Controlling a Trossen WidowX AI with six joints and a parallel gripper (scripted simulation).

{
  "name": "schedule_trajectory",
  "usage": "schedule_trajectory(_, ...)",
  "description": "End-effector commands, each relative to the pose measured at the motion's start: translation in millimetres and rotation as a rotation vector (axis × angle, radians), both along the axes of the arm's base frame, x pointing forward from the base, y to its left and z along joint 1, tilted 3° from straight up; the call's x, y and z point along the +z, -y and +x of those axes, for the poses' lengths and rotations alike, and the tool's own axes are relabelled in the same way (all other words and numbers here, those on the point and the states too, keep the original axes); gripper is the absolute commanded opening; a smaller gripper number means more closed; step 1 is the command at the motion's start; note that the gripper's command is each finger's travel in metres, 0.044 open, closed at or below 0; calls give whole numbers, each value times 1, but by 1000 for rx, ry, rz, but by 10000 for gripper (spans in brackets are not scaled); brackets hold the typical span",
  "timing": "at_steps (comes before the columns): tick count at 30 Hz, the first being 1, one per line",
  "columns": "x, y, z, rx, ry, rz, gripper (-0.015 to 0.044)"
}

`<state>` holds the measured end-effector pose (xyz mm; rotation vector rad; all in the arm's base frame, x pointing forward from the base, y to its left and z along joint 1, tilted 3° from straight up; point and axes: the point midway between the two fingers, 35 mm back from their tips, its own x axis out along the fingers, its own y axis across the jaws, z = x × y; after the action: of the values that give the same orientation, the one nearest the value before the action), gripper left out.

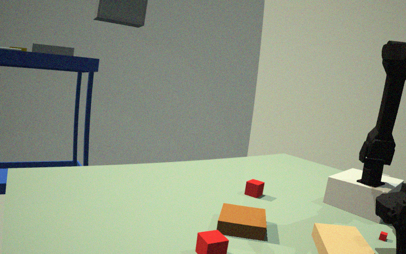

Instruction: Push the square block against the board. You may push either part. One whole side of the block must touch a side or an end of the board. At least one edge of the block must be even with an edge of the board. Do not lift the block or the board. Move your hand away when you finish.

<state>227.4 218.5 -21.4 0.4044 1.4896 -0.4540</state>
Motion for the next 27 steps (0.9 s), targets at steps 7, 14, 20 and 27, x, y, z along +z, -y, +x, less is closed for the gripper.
schedule_trajectory(7, 35, -9, 7, 24, 39, 38, 0)
schedule_trajectory(14, 37, -8, 25, 259, 34, 25, 0)
schedule_trajectory(20, 39, -6, 41, 465, 29, 12, 0)
schedule_trajectory(27, 41, -3, 59, 705, 22, -3, 0)
